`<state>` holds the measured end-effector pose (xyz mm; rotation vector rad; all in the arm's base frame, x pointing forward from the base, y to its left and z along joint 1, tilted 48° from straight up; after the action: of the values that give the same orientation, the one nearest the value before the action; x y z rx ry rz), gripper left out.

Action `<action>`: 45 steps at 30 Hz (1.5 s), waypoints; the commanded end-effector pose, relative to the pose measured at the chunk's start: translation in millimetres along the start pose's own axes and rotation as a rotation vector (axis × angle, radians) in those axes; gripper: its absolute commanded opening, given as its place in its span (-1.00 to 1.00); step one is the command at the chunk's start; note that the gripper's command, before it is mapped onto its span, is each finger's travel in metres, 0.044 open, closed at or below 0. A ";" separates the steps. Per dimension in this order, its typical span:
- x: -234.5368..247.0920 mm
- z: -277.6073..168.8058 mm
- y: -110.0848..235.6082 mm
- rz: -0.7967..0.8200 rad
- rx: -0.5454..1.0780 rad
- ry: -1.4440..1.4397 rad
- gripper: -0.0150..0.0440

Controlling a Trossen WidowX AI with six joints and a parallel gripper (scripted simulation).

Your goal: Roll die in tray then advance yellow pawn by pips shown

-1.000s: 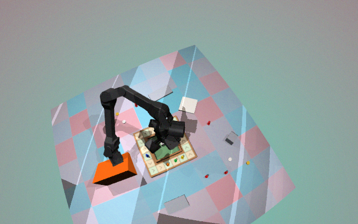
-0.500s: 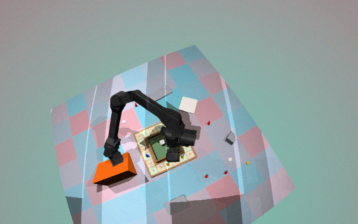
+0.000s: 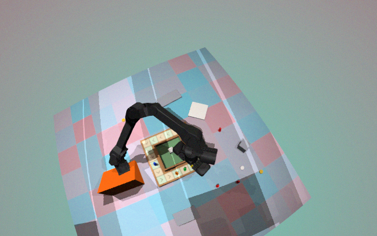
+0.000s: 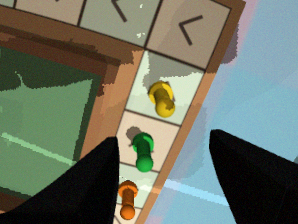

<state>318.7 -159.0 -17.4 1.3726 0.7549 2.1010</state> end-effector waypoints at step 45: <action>-4.5 -0.4 -58.8 0.008 -0.013 0.091 -0.08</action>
<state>326.7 -122.1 -60.4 1.2787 0.7802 2.1817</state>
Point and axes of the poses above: the point midway between the two fingers, 35 mm back from their tips, its own y axis back along the fingers, its own x axis across the jaws, z = x × y, the point moved 4 cm from there along y, back along the fingers, and after that the axes turned 3 degrees about y, right-handed, at the moved point
